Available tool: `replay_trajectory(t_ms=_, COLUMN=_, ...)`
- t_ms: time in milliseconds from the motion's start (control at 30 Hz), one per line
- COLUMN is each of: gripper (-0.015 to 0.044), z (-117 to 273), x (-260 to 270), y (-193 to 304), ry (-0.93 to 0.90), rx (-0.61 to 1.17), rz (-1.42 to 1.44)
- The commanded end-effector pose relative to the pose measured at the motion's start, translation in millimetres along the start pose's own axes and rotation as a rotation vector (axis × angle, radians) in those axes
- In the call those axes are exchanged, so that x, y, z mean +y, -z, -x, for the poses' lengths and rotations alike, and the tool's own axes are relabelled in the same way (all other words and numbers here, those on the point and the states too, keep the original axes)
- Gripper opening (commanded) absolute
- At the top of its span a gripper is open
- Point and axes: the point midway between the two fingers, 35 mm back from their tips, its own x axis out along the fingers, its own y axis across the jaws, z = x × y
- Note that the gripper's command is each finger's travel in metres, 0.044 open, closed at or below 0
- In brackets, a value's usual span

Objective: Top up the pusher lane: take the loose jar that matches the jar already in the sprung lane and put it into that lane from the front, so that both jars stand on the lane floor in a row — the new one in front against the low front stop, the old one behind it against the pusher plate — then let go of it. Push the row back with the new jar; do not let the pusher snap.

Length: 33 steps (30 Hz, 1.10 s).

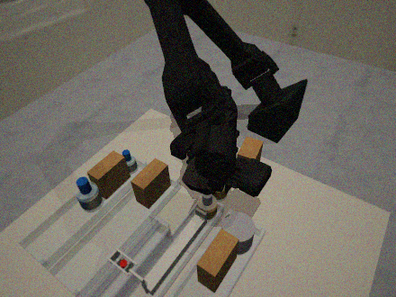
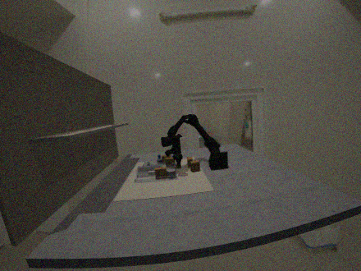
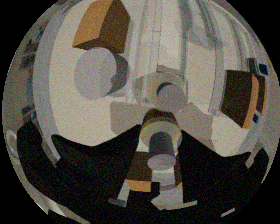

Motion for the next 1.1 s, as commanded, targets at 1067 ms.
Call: replay_trajectory(t_ms=1067, gripper=0.0000, z=1, x=0, y=-18, ry=0.001, rx=-0.015, rz=-0.007)
